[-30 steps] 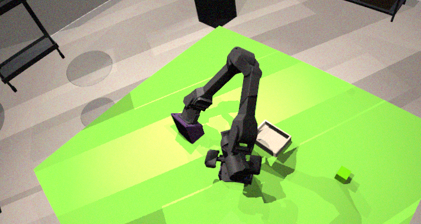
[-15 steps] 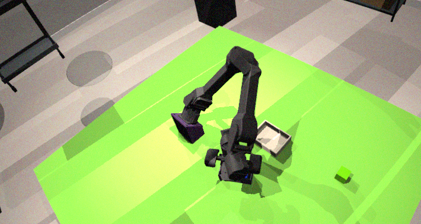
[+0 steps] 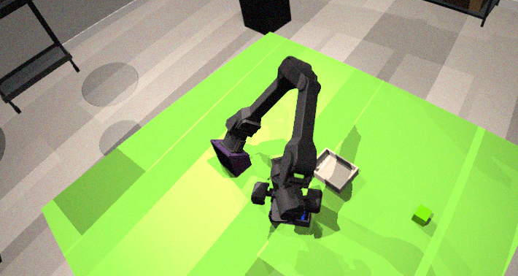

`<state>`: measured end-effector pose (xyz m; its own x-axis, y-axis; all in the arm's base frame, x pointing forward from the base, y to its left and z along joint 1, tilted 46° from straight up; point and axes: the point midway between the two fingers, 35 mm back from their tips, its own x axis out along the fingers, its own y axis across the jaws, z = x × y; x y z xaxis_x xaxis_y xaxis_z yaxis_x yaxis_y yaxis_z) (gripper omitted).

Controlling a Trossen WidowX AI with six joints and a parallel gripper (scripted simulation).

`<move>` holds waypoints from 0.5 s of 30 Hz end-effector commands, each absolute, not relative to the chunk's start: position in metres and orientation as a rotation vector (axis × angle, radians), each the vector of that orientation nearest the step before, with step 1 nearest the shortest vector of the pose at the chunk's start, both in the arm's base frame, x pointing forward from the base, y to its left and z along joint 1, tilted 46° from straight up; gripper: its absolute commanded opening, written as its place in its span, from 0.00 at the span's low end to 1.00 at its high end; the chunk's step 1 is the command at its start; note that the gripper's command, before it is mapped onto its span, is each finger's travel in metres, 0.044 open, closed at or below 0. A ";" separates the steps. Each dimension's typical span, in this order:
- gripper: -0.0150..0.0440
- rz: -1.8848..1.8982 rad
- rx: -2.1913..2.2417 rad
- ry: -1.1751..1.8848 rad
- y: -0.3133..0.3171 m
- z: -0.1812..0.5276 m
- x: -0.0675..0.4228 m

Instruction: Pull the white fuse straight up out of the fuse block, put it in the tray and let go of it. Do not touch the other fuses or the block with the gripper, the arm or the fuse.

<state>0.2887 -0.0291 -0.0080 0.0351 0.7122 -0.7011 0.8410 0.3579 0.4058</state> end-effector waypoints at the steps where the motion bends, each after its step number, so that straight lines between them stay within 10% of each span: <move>1: 0.25 -0.178 1.385 1.707 -0.032 -0.006 0.289; 15: 0.25 -0.178 1.387 1.707 -0.037 -0.001 0.288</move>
<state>0.2883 -0.0344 -0.0027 0.0357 0.7125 -0.7007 0.8415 0.3568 0.4057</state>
